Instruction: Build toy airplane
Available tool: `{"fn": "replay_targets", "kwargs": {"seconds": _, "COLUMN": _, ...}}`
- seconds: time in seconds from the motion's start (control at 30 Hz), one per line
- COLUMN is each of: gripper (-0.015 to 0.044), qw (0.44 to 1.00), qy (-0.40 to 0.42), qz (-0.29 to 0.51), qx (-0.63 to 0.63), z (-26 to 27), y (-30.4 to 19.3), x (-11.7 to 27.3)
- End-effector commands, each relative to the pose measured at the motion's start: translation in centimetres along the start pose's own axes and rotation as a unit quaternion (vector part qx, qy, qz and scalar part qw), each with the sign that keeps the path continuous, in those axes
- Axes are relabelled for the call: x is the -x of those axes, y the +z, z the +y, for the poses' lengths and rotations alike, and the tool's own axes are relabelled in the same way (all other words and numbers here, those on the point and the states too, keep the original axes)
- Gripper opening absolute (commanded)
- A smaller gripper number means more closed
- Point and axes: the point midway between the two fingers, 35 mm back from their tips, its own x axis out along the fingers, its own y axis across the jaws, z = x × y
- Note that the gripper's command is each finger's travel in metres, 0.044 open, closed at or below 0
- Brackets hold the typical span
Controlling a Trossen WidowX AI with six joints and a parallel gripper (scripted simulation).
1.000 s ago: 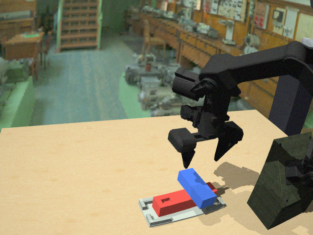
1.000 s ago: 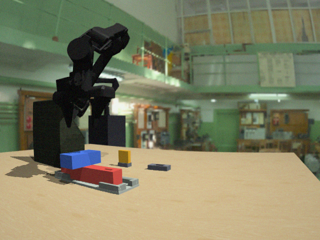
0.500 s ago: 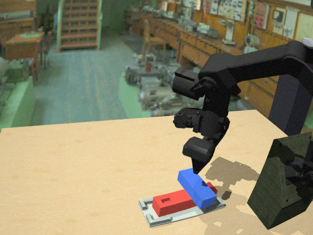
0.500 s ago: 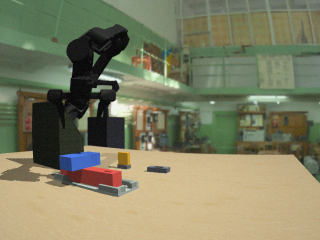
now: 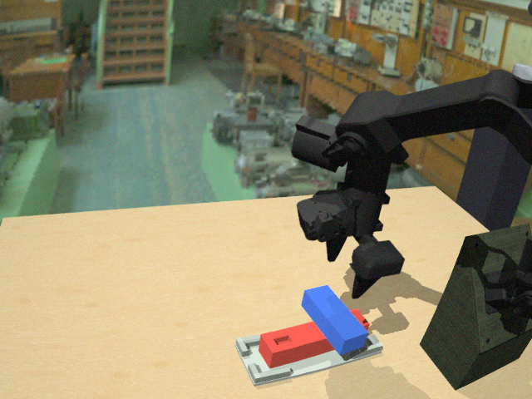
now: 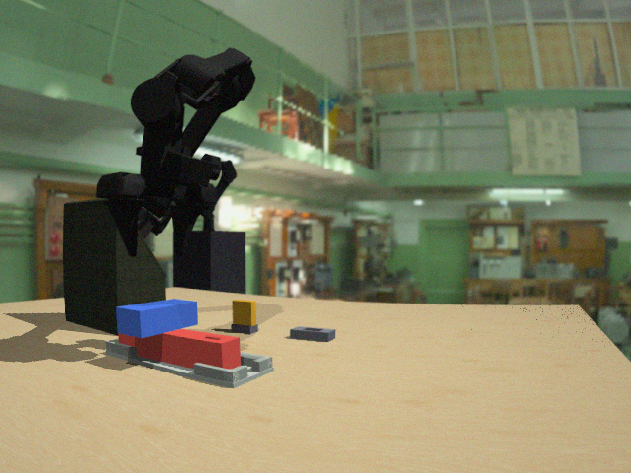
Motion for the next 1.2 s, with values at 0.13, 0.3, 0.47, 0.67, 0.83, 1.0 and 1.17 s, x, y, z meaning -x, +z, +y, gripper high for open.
{"fn": "replay_targets", "kwargs": {"seconds": 0.13, "gripper": 0.0440, "qw": 0.998, "qy": -0.001, "qz": -0.001, "qx": 0.059, "z": -0.1, "y": 0.1, "x": 0.0}}
{"fn": "replay_targets", "kwargs": {"seconds": 0.3, "gripper": 0.0440, "qw": 0.998, "qy": -0.006, "qz": -0.001, "qx": 0.057, "z": 1.8, "y": 0.7, "x": 0.4}}
{"fn": "replay_targets", "kwargs": {"seconds": 0.47, "gripper": 0.0440, "qw": 0.998, "qy": -0.017, "qz": -0.002, "qx": 0.052, "z": 8.5, "y": 1.6, "x": 1.3}}
{"fn": "replay_targets", "kwargs": {"seconds": 0.67, "gripper": 0.0440, "qw": 0.998, "qy": -0.018, "qz": -0.004, "qx": 0.052, "z": 16.4, "y": 0.7, "x": 1.3}}
{"fn": "replay_targets", "kwargs": {"seconds": 0.83, "gripper": 0.0440, "qw": 0.998, "qy": -0.009, "qz": -0.004, "qx": 0.054, "z": 22.3, "y": -1.8, "x": 0.7}}
{"fn": "replay_targets", "kwargs": {"seconds": 1.0, "gripper": 0.0440, "qw": 0.998, "qy": 0.005, "qz": 0.001, "qx": 0.057, "z": 26.4, "y": -5.0, "x": 0.0}}
{"fn": "replay_targets", "kwargs": {"seconds": 1.17, "gripper": 0.0440, "qw": 0.998, "qy": 0.006, "qz": 0.001, "qx": 0.057, "z": 26.5, "y": -5.1, "x": 0.0}}
